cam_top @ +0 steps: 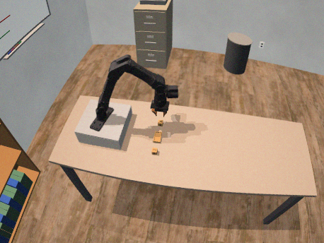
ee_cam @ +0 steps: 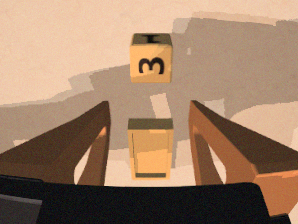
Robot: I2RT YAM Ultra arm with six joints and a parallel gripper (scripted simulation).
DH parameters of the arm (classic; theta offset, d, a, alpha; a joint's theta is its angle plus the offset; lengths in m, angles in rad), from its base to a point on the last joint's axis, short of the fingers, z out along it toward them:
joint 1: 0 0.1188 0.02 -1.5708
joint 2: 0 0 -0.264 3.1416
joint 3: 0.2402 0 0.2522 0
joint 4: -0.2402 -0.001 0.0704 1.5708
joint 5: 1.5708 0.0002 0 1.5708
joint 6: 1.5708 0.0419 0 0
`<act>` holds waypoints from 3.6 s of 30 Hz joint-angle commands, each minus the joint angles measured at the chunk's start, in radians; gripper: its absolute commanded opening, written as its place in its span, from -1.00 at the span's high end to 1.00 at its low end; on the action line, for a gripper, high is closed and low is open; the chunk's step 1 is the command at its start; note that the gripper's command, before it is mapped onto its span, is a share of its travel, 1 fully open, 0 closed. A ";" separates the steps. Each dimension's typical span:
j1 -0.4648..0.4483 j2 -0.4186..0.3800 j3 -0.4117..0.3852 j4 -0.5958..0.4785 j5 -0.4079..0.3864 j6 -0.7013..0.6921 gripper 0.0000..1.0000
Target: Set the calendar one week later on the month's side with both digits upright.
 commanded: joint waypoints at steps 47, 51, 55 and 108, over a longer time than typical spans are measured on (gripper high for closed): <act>0.003 0.085 -0.063 0.163 -0.002 0.004 0.11; 0.003 0.085 -0.063 0.163 -0.002 0.004 0.11; 0.003 0.085 -0.063 0.163 -0.002 0.004 0.11; 0.005 0.083 -0.066 0.164 -0.002 0.005 0.11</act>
